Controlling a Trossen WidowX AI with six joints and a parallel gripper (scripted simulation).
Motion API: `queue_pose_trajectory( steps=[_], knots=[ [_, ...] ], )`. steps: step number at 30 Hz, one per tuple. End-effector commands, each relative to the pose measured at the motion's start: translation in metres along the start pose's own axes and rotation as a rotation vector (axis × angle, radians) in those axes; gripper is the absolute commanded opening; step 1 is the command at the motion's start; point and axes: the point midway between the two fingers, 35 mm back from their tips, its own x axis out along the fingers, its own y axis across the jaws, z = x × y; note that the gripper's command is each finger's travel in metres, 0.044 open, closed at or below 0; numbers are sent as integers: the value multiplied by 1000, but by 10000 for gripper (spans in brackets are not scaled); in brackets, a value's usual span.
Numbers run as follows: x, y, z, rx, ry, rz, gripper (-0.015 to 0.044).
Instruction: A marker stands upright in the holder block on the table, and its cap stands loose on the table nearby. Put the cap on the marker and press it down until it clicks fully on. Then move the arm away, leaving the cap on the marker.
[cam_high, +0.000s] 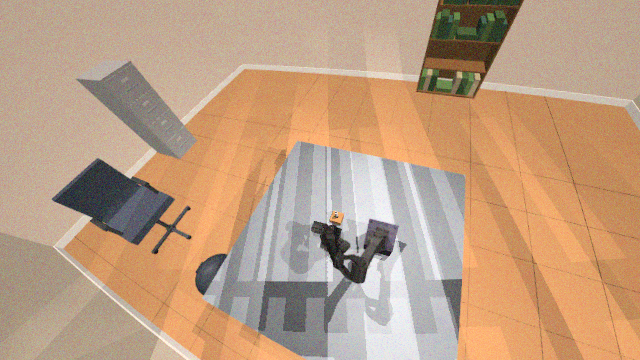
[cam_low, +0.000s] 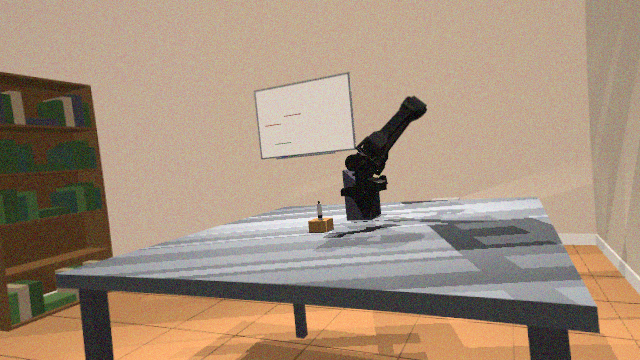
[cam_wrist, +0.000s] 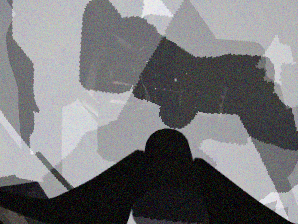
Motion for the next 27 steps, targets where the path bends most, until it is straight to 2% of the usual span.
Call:
queue_pose_trajectory(
  steps=[1,11,27],
  knots=[
    [-13,-1,2,-12,-7,-9,0],
    [-26,-2,2,-14,-8,-11,0],
    [-47,-46,-30,-11,19,-36,0]
  ],
)
